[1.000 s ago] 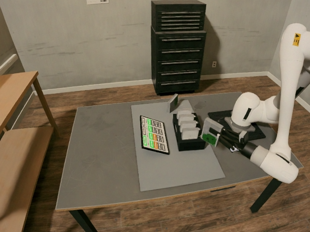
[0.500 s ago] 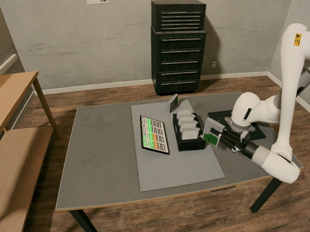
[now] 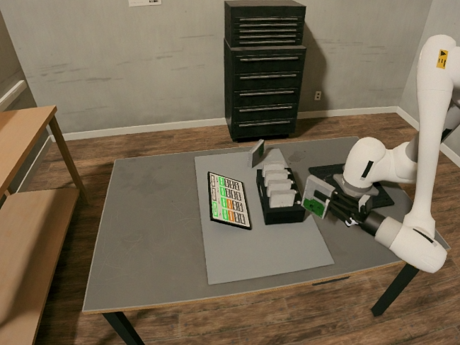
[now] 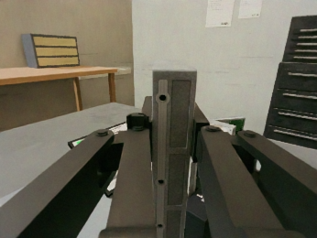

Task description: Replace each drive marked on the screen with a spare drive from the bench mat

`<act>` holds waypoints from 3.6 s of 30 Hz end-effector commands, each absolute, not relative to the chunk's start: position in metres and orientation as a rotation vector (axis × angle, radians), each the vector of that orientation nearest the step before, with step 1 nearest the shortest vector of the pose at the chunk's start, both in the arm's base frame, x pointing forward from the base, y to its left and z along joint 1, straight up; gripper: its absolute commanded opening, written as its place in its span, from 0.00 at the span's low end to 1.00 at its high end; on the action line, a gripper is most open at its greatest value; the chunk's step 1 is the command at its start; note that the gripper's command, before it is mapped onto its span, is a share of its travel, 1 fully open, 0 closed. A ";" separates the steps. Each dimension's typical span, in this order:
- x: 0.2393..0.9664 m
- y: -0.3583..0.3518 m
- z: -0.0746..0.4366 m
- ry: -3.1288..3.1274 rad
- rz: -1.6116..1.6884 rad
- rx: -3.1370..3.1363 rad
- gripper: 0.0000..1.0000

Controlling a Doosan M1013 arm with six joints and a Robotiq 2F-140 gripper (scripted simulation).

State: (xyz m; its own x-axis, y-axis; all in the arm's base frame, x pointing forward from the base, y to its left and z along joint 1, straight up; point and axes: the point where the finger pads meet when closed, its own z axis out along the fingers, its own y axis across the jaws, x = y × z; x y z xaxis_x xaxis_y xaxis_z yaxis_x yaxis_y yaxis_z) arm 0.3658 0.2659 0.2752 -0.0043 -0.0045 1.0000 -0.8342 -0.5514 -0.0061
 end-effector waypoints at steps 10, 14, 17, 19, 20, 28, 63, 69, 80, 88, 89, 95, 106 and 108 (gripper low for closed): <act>0.364 0.266 0.276 -0.881 1.629 1.625 0.10; 0.364 0.267 0.276 -0.881 1.629 1.625 0.10; 0.364 0.267 0.276 -0.881 1.629 1.625 0.10; 0.364 0.267 0.276 -0.881 1.629 1.625 0.10; 0.364 0.267 0.276 -0.881 1.629 1.625 0.10; 0.364 0.267 0.276 -0.881 1.629 1.625 0.10; 0.364 0.267 0.263 -0.881 1.629 1.625 0.10; 0.364 0.267 0.257 -0.881 1.629 1.625 0.10; 0.364 0.267 0.246 -0.881 1.629 1.625 0.10; 0.364 0.267 0.234 -0.881 1.629 1.625 0.10; 0.364 0.267 0.233 -0.881 1.629 1.625 0.10; 0.364 0.267 0.226 -0.881 1.629 1.625 0.10; 0.364 0.267 0.207 -0.881 1.629 1.625 0.10; 0.364 0.267 0.203 -0.881 1.629 1.625 0.10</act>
State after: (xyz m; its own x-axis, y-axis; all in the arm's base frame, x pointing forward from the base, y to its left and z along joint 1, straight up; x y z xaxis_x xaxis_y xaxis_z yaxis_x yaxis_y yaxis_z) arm 0.3641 0.2668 0.2062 -0.0043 -0.0045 1.0000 -0.8342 -0.5514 -0.0061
